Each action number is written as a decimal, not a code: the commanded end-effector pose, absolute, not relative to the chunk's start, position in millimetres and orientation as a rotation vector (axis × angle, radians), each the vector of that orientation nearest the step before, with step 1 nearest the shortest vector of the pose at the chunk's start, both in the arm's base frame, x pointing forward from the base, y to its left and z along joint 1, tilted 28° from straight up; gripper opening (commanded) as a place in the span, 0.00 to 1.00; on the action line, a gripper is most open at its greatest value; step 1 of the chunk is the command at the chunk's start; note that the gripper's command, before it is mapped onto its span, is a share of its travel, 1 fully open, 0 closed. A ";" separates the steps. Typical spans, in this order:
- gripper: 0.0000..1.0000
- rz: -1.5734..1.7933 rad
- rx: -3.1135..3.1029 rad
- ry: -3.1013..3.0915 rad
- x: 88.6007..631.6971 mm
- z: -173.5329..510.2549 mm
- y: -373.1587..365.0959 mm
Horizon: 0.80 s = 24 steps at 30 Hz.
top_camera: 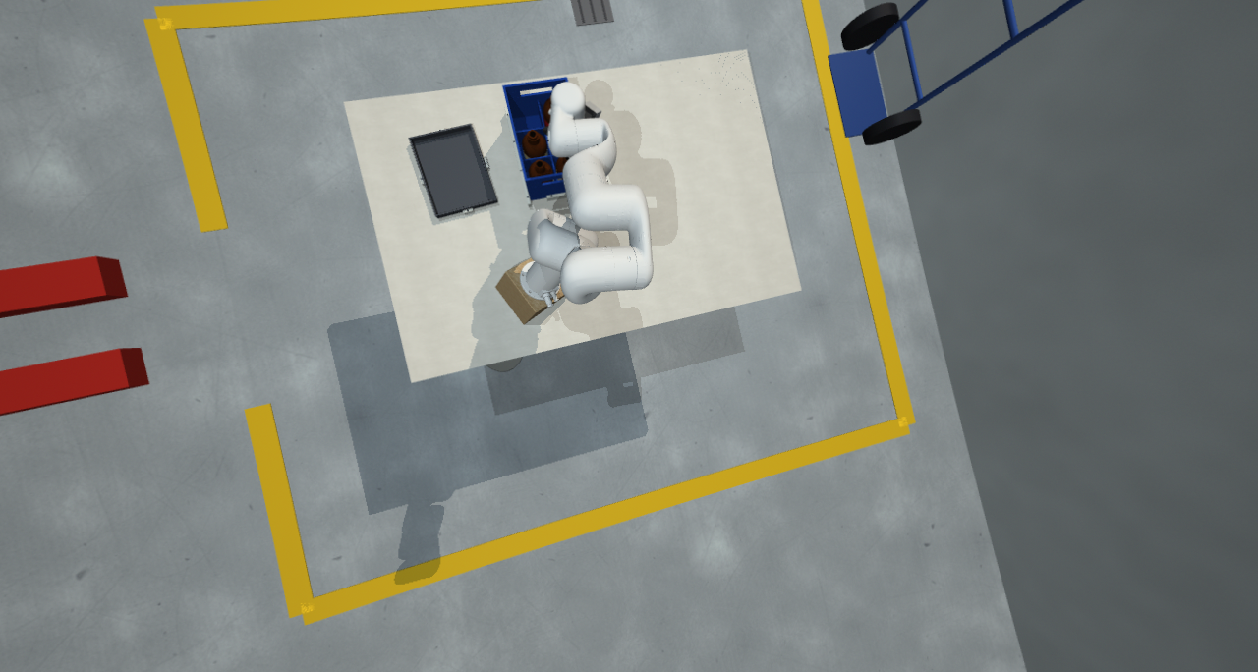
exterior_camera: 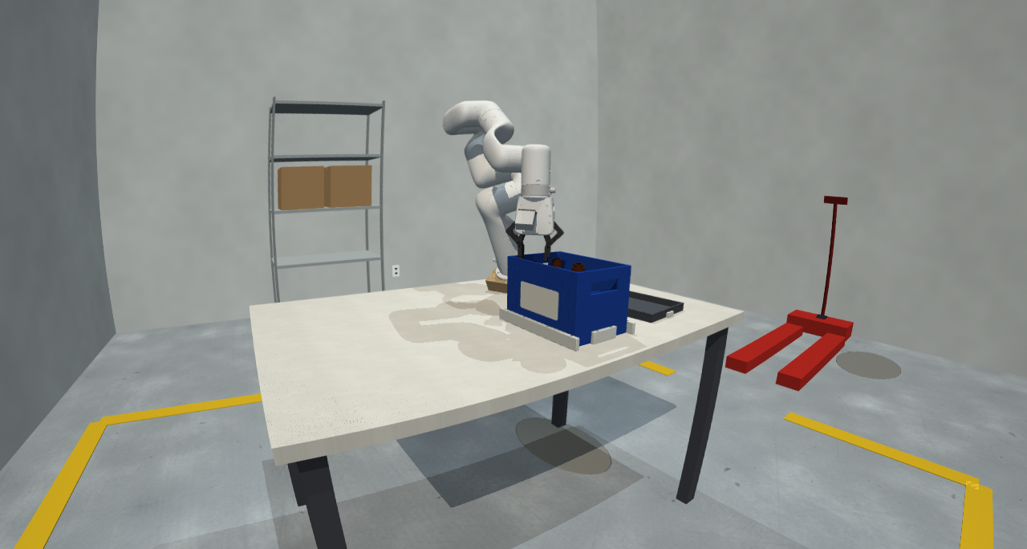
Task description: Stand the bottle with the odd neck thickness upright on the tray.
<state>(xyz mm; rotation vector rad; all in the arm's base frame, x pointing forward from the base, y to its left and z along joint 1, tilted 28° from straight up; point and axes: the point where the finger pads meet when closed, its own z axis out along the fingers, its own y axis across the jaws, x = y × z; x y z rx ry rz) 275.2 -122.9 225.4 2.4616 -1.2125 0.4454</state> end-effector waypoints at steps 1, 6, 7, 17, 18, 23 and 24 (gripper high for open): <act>0.65 0.451 2.462 -1.211 274.2 240.6 -115.7; 0.65 0.451 2.462 -1.211 272.0 255.9 -107.9; 0.65 0.451 2.462 -1.211 271.6 258.7 -106.4; 0.65 0.451 2.462 -1.211 269.3 275.1 -98.1; 0.65 0.451 2.462 -1.211 269.2 276.2 -97.6; 0.65 0.451 2.462 -1.211 268.9 278.6 -96.3; 0.65 0.451 2.462 -1.211 268.8 278.6 -96.3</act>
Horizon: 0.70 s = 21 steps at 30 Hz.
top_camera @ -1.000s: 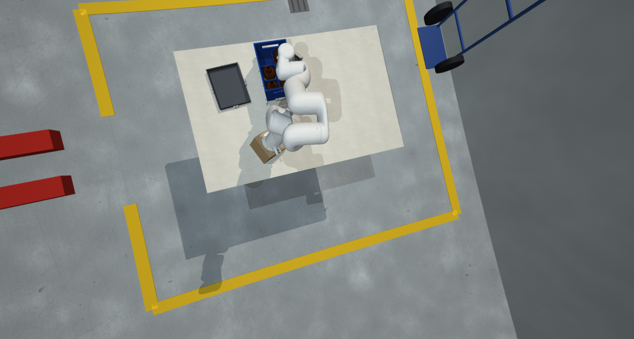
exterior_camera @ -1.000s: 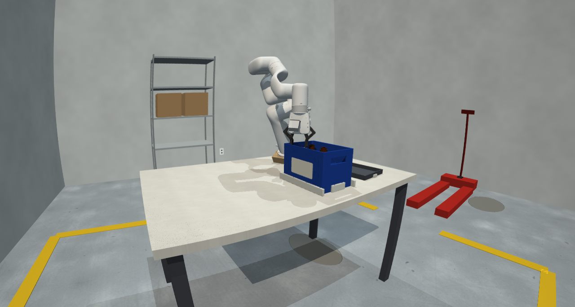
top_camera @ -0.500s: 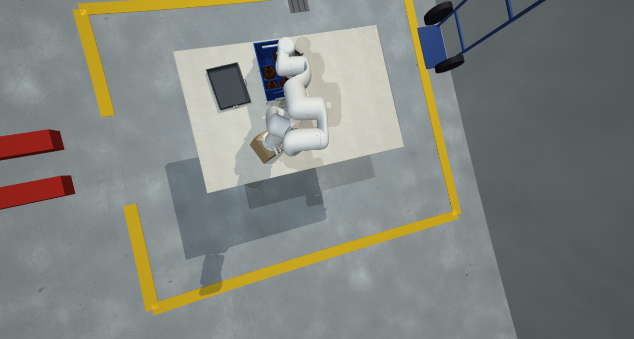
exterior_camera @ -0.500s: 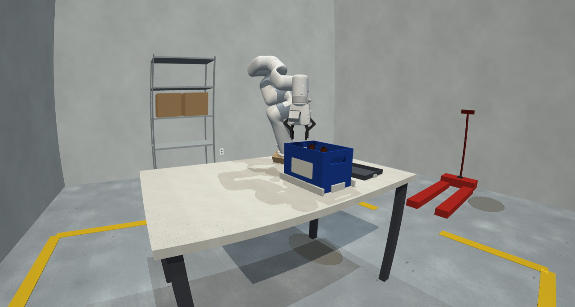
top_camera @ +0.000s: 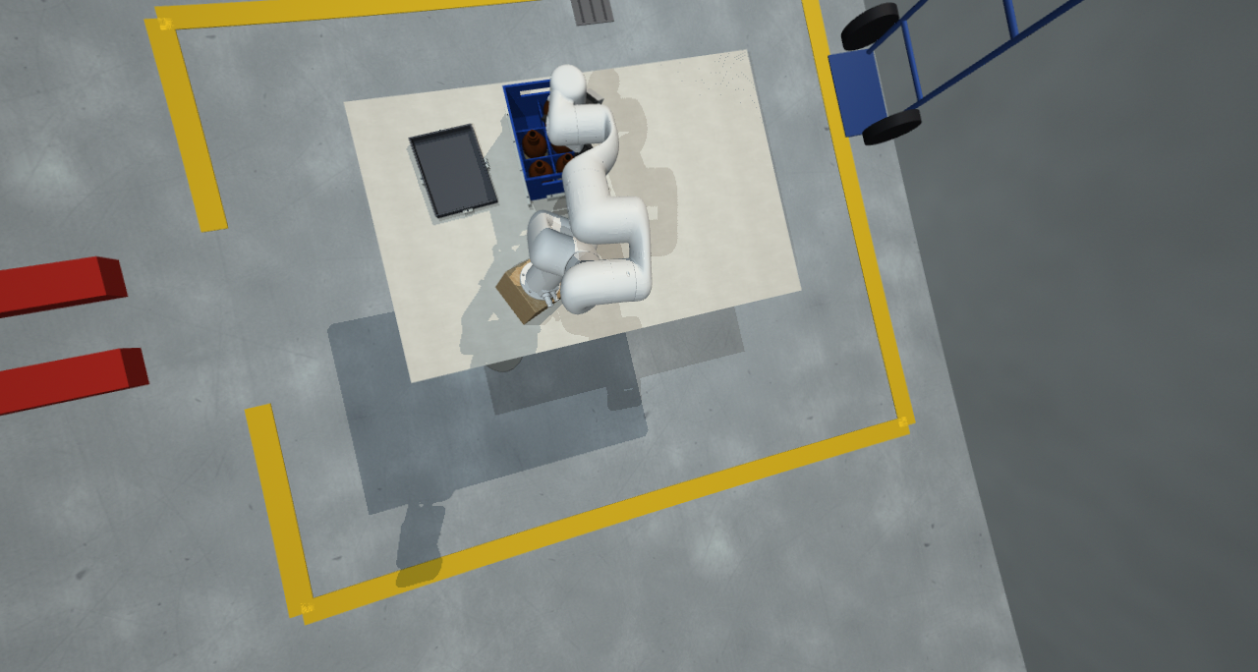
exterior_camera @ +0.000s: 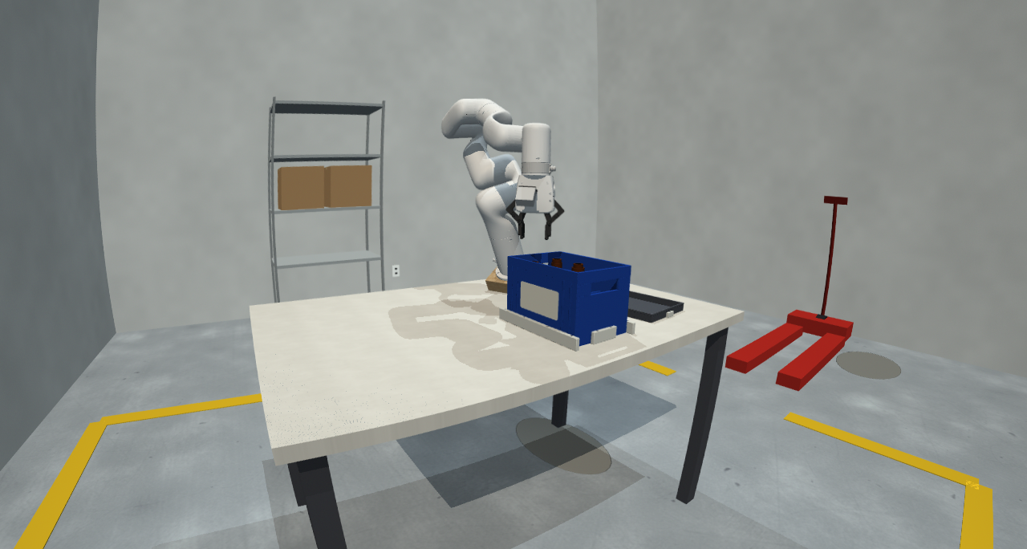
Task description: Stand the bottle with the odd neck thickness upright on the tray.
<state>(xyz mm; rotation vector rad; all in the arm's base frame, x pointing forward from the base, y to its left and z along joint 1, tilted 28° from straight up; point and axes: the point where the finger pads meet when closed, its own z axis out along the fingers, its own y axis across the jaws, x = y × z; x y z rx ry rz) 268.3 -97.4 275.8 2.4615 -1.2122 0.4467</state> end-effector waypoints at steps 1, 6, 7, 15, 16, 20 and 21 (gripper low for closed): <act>0.65 0.451 2.462 -1.211 268.8 278.6 -96.3; 0.00 0.451 2.462 -1.211 268.8 278.6 -96.3; 0.00 0.451 2.462 -1.211 268.8 278.6 -96.3; 0.00 0.451 2.462 -1.211 268.8 278.6 -96.3; 0.00 0.451 2.462 -1.211 268.8 278.6 -96.3; 0.00 0.451 2.462 -1.211 268.8 278.6 -96.3; 0.00 0.451 2.462 -1.211 268.8 278.6 -96.3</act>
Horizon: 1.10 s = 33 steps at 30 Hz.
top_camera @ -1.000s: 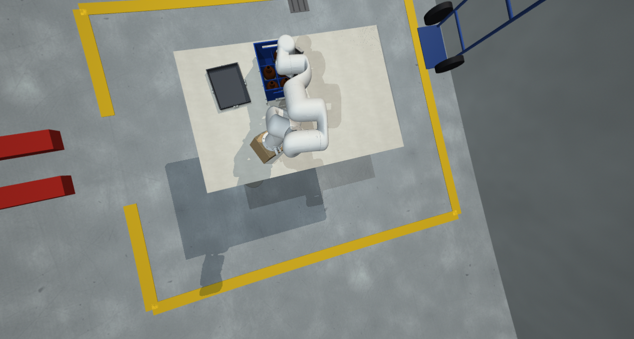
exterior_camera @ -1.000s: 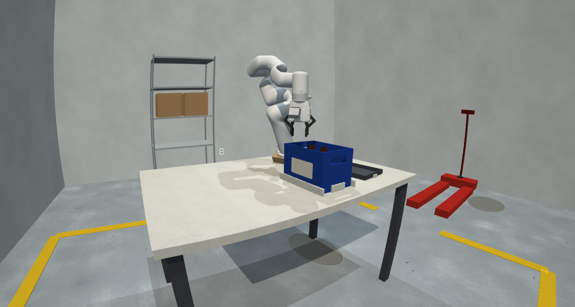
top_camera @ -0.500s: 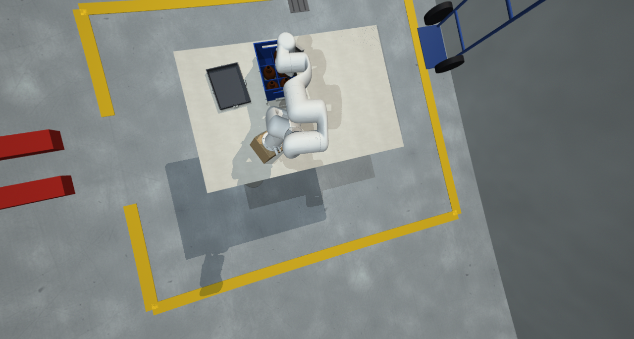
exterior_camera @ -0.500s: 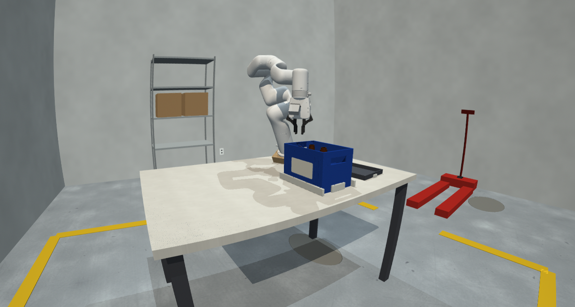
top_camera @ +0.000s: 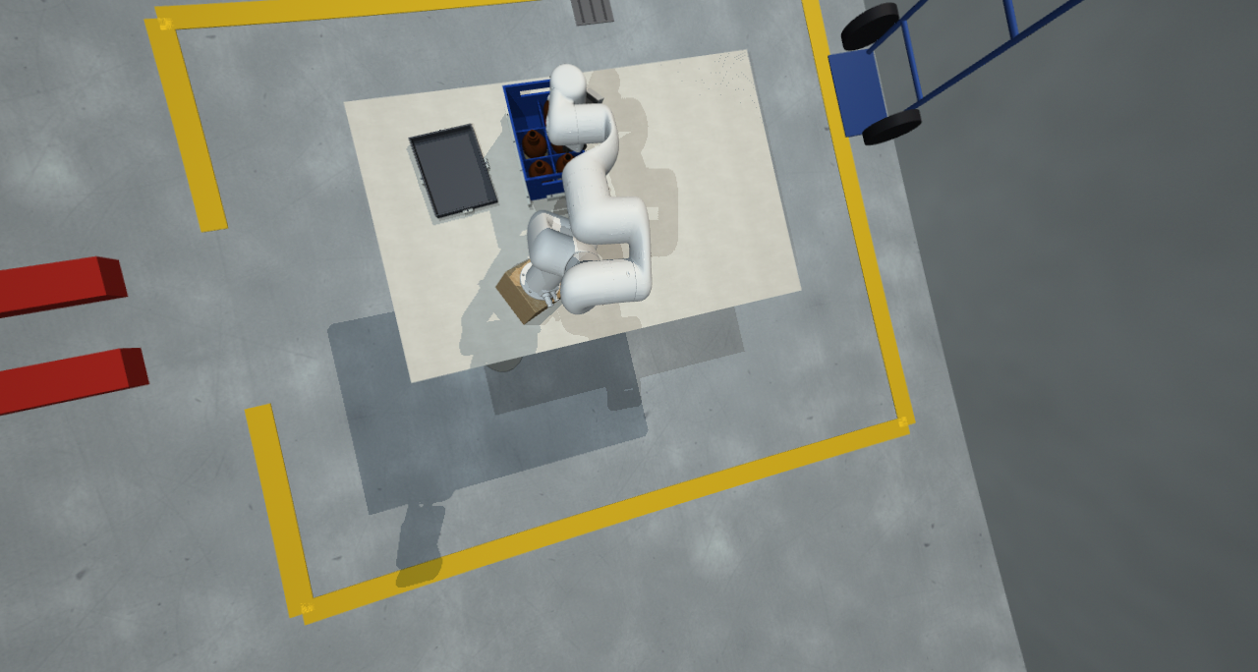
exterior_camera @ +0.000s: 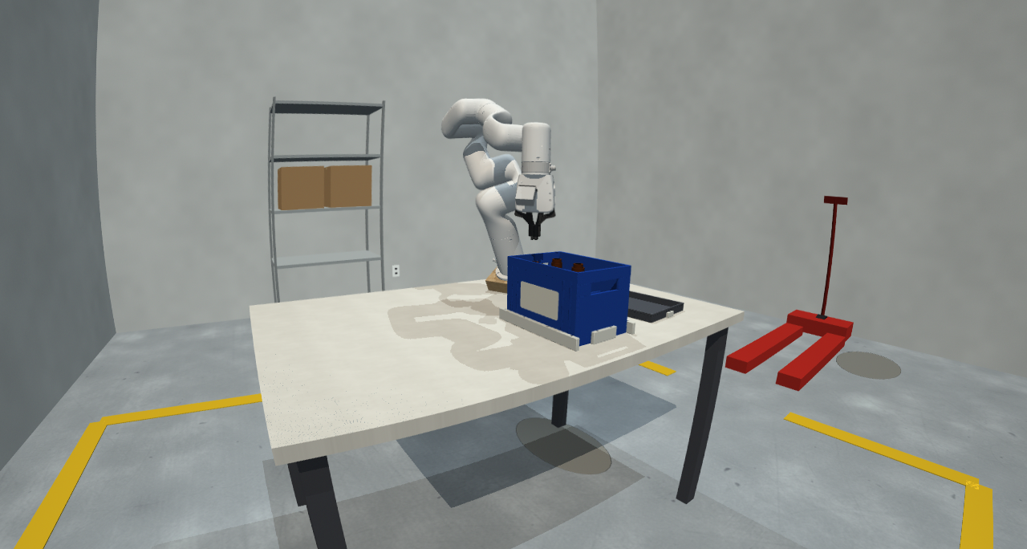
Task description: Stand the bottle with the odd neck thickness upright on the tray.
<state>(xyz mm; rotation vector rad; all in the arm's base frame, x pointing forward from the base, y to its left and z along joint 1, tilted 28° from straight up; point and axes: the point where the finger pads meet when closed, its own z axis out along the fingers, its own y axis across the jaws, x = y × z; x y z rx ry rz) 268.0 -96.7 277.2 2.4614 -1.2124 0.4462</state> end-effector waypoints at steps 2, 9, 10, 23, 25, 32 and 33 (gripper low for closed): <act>0.00 0.451 2.462 -1.211 268.8 278.6 -96.3; 0.00 0.451 2.462 -1.211 268.8 278.6 -96.3; 0.00 0.451 2.462 -1.211 268.8 278.6 -96.3; 0.00 0.452 2.464 -1.211 275.7 252.9 -42.6; 0.00 0.451 2.463 -1.211 275.5 245.3 -28.3; 0.00 0.451 2.463 -1.211 274.9 240.8 -20.3; 0.00 0.451 2.463 -1.211 274.9 240.8 -20.3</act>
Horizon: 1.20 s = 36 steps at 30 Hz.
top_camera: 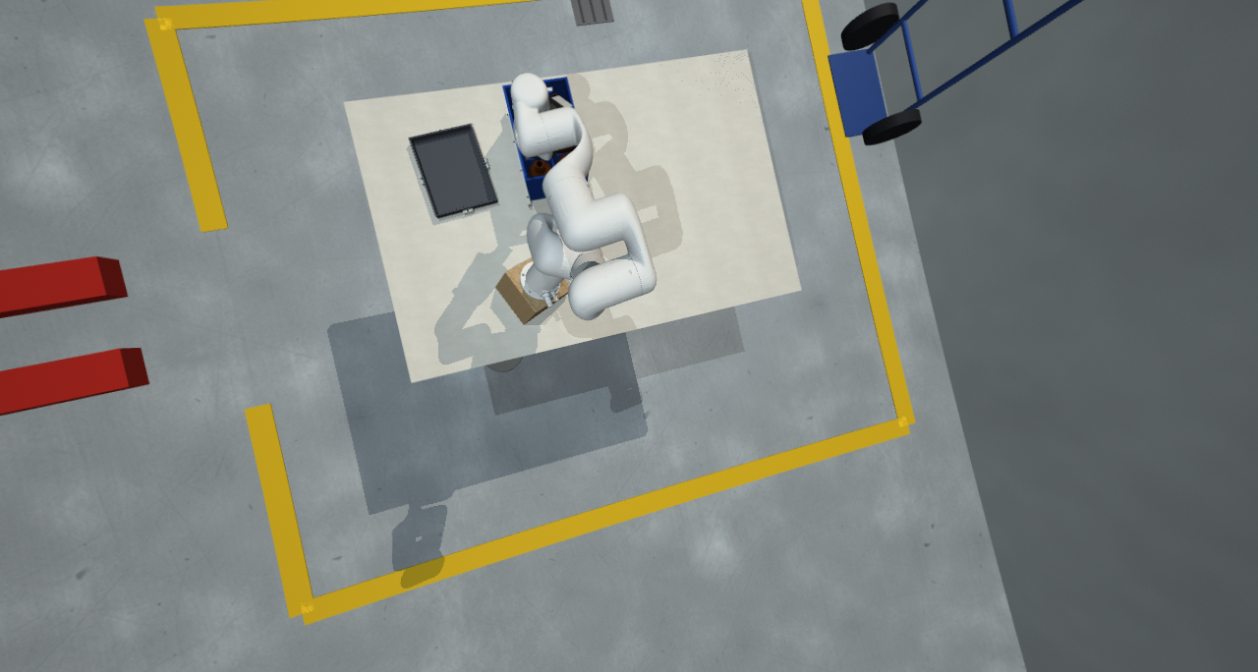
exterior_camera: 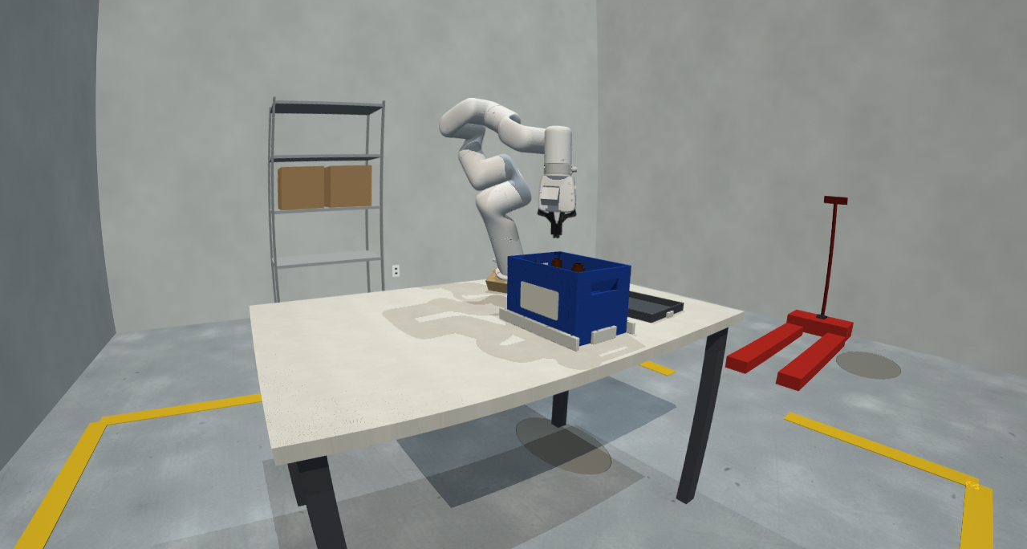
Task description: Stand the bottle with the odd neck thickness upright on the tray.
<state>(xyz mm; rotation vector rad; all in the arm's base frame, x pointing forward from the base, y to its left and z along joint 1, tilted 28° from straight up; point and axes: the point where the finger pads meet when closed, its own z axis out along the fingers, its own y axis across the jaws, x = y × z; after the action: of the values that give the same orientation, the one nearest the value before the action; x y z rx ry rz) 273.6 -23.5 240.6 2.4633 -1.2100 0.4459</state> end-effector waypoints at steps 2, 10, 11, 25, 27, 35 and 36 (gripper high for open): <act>0.00 0.451 2.463 -1.211 274.9 240.8 -20.3; 0.65 0.451 2.463 -1.211 274.9 240.8 -20.3; 0.65 0.451 2.463 -1.211 274.9 240.8 -20.3; 0.65 0.451 2.463 -1.211 274.9 240.8 -20.3; 0.65 0.451 2.463 -1.211 274.9 240.8 -20.3; 0.65 0.451 2.463 -1.211 274.9 240.8 -20.3; 0.65 0.451 2.463 -1.211 274.9 240.8 -20.3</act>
<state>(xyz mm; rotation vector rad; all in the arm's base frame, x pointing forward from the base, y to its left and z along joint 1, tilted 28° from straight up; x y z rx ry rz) 274.1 -20.9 239.5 2.4614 -1.2123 0.4464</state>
